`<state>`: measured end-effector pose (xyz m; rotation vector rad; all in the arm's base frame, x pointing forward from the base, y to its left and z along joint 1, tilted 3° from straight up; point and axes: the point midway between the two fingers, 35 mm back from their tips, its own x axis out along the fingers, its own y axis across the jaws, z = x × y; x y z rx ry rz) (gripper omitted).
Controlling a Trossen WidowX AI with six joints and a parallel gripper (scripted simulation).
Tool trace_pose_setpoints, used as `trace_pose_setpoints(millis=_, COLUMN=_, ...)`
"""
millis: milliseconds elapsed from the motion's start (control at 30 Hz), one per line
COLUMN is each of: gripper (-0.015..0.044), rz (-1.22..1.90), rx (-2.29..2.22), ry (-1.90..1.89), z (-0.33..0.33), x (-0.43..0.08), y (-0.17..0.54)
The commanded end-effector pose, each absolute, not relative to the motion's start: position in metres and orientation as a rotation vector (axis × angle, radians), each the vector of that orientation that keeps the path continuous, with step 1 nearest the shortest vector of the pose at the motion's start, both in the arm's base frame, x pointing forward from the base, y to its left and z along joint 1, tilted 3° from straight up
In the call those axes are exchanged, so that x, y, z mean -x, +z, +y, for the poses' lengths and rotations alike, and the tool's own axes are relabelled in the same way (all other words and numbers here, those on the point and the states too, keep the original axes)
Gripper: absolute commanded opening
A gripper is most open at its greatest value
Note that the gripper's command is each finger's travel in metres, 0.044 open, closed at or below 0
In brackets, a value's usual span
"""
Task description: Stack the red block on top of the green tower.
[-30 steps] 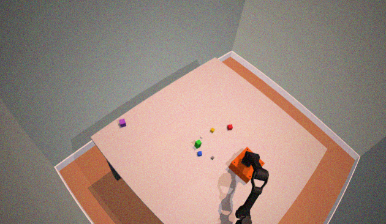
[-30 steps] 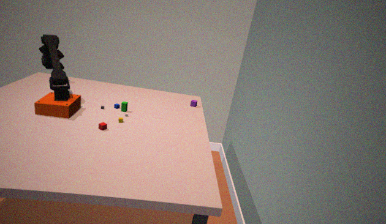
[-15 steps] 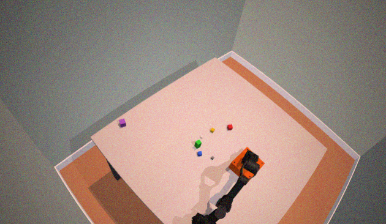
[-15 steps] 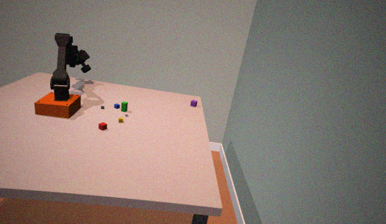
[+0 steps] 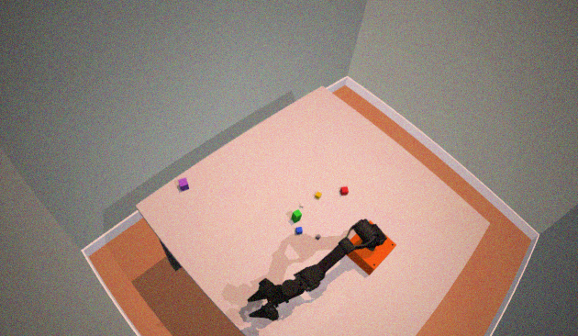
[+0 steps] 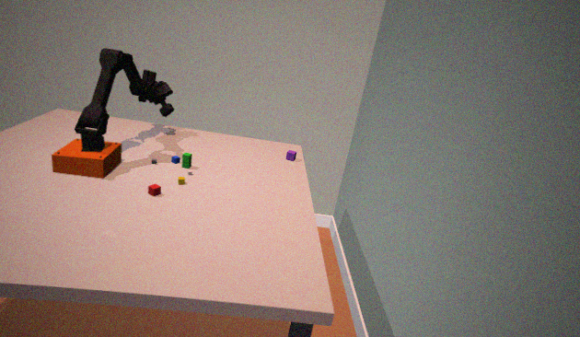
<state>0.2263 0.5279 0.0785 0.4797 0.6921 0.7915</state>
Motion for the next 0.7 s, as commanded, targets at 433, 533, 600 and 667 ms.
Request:
trace_pose_setpoints(millis=433, gripper=0.044, rz=0.769, rx=-0.318, ry=0.378, z=0.364, x=-0.388, y=0.053)
trace_pose_setpoints(millis=533, gripper=0.044, rz=0.79, rx=-0.31, ry=0.306, z=0.33, x=-0.407, y=0.051)
trace_pose_setpoints(millis=600, gripper=0.044, rz=0.805, rx=-0.298, ry=0.259, z=0.306, x=-0.418, y=0.049)
trace_pose_setpoints(millis=667, gripper=0.044, rz=0.821, rx=-0.288, ry=0.212, z=0.282, x=-0.428, y=0.047)
